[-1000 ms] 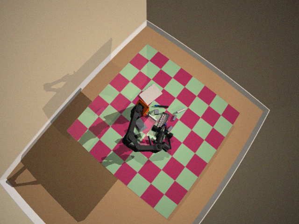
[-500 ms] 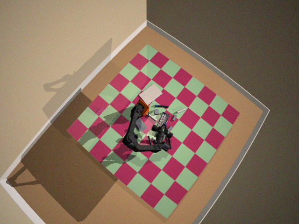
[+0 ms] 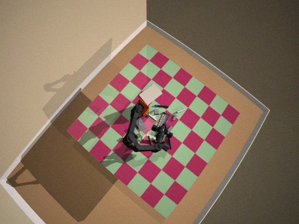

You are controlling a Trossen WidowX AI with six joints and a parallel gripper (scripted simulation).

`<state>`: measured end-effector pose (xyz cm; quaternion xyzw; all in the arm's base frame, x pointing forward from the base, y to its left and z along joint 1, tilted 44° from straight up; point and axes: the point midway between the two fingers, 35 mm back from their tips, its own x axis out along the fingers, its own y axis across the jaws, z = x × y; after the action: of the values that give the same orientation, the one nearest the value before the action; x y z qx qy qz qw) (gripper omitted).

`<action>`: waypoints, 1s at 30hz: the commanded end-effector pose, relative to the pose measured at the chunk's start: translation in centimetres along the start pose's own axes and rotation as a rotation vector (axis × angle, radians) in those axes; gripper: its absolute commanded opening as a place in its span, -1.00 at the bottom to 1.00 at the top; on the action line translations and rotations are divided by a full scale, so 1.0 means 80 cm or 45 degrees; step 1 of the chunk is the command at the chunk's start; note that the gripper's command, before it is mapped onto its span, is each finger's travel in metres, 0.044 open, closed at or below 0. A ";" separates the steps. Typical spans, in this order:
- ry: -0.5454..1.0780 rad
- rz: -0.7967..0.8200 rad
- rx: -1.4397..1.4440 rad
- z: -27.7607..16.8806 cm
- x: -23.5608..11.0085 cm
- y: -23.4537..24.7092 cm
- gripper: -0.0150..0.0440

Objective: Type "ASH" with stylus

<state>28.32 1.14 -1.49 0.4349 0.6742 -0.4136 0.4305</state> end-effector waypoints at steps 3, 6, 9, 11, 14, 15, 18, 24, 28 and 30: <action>-0.002 -0.005 -0.006 0.001 0.002 -0.001 -0.22; -0.002 -0.005 -0.006 0.003 0.003 -0.001 -0.22; -0.002 -0.005 -0.006 0.004 0.004 -0.001 -0.22; -0.002 -0.005 -0.006 0.005 0.004 -0.001 -0.22; -0.002 -0.005 -0.006 0.006 0.005 -0.001 -0.22; -0.002 -0.005 -0.006 0.007 0.005 -0.001 -0.22; -0.002 -0.005 -0.006 0.009 0.006 -0.001 -0.22; -0.002 -0.005 -0.006 0.010 0.007 -0.001 -0.22; -0.002 -0.005 -0.006 0.011 0.008 -0.001 -0.22; -0.002 -0.005 -0.006 0.012 0.008 -0.001 -0.22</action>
<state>28.35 0.49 -2.18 0.4346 0.6743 -0.4137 0.4305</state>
